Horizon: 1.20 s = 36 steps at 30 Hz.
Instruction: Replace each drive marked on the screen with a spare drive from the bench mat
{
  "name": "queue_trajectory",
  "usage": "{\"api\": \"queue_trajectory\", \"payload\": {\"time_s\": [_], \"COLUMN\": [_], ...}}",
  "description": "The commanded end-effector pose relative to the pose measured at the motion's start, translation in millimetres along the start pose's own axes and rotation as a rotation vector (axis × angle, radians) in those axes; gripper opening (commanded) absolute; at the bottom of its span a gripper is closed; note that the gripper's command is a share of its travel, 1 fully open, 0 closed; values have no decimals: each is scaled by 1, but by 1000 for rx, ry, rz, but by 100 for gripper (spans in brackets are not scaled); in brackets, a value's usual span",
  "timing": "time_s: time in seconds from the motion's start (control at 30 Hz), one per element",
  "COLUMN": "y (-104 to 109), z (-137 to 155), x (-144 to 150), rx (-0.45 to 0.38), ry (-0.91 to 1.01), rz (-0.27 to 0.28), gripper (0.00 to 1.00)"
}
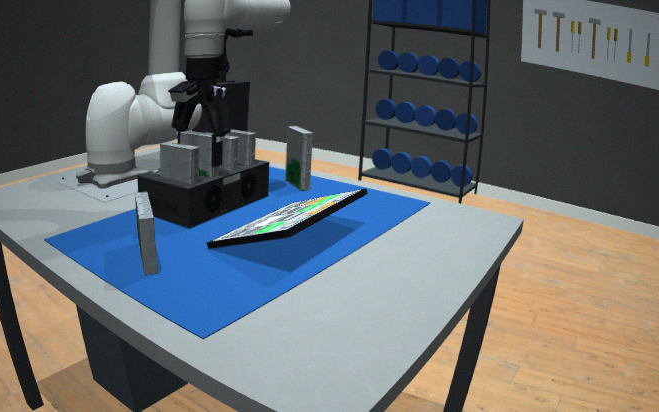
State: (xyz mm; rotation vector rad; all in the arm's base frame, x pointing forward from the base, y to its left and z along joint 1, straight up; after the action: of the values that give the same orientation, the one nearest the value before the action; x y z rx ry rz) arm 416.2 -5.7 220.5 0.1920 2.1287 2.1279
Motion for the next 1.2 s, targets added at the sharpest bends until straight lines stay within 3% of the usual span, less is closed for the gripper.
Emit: {"api": "queue_trajectory", "payload": {"time_s": [0.0, 0.6, 1.17], "y": [1, 11, 45], "z": [0, 0, 0], "x": [0, 0, 0], "rx": [0, 0, 0], "ry": [0, 0, 0], "rz": [-1, -1, -1], "gripper": [10, 10, 10]}}
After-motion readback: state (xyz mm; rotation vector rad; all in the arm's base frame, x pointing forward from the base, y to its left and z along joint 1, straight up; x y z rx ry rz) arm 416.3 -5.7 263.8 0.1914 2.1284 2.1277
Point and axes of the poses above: the point where the finger pads meet when closed, its own y axis back along the fingers, its own x axis across the jaws, z = x × y, the point moved 9 cm from there along y, back along the fingers, and after that the axes turned 15 degrees about -y, right-handed, at the moved point
